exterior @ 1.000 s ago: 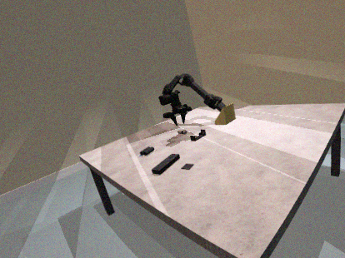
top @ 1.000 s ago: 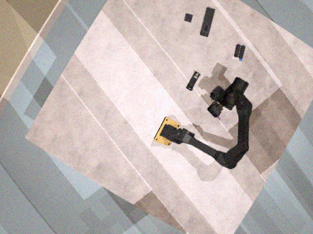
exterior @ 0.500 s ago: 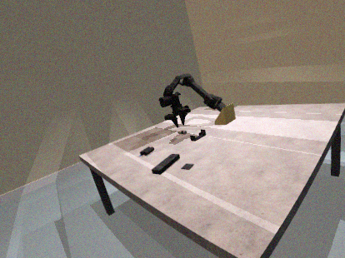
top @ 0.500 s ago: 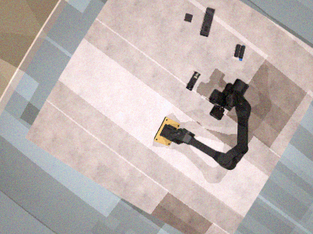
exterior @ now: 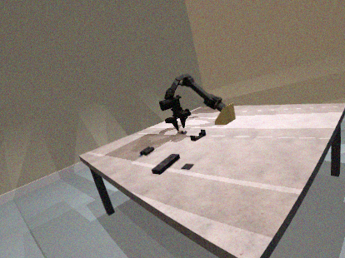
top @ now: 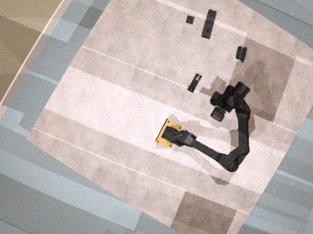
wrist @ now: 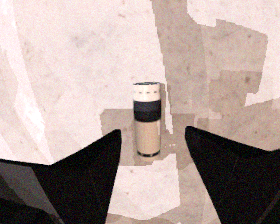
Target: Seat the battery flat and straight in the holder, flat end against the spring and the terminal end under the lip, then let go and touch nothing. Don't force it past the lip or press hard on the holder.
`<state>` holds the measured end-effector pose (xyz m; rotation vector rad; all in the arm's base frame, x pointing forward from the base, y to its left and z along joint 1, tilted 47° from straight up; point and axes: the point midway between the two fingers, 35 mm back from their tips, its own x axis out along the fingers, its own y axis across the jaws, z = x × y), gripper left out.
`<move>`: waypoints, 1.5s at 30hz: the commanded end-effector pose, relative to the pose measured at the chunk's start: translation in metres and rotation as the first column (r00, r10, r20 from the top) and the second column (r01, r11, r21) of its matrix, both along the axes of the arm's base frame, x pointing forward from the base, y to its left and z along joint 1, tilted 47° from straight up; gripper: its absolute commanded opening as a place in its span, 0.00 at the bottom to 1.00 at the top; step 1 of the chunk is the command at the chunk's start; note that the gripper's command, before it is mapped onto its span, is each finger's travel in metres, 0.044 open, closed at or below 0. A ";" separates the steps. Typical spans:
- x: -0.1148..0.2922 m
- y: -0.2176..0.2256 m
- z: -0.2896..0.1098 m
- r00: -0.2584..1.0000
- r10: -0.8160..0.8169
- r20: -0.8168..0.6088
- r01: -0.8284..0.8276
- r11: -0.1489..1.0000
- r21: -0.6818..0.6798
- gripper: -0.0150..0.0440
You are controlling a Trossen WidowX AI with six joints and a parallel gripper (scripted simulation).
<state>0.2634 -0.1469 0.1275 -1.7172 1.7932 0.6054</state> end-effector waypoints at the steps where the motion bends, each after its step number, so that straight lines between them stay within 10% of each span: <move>1: -0.002 -0.006 -0.007 1.000 0.002 -0.008 -0.002 1.000 0.003 0.66; 15: -0.003 -0.021 -0.020 1.000 0.002 -0.008 -0.002 1.000 0.000 0.66; 25: -0.003 -0.021 -0.020 1.000 0.002 -0.008 -0.002 1.000 0.000 0.38; 45: -0.001 0.018 0.012 1.000 -0.013 0.009 0.013 1.000 0.003 0.38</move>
